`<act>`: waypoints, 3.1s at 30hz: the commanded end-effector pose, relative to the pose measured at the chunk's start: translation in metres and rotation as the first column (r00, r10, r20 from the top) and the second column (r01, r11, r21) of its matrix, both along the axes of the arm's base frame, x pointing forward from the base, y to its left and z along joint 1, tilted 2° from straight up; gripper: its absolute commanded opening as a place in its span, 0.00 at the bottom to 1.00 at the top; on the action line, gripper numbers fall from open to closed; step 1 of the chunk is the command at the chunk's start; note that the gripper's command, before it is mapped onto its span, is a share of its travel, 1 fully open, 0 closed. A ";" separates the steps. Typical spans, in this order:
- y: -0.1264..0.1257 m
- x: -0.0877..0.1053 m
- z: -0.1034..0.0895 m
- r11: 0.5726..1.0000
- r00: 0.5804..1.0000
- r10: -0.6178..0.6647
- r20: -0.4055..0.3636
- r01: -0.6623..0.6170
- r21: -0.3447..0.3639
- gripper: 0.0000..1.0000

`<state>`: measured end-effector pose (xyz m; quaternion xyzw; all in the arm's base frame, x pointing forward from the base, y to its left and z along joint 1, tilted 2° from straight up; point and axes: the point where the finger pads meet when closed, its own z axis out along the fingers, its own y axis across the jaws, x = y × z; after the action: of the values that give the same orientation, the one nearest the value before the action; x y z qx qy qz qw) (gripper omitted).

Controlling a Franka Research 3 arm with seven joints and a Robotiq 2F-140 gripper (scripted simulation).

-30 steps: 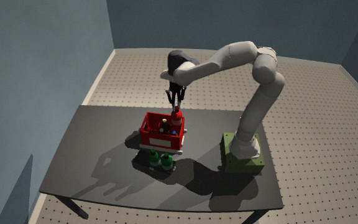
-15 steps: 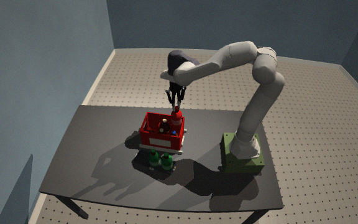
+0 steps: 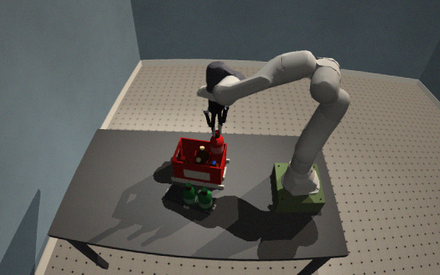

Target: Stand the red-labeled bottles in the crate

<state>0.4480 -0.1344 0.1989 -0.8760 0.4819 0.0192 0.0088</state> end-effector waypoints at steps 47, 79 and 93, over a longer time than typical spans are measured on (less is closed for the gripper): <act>0.002 0.003 -0.025 1.000 1.000 0.005 0.010 -0.005 -0.005 0.00; 0.003 0.003 -0.038 1.000 1.000 0.005 0.010 -0.005 -0.005 0.00; 0.003 0.003 -0.038 1.000 1.000 0.005 0.010 -0.005 -0.005 0.00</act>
<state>0.4477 -0.1318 0.1588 -0.8768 0.4803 0.0191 0.0089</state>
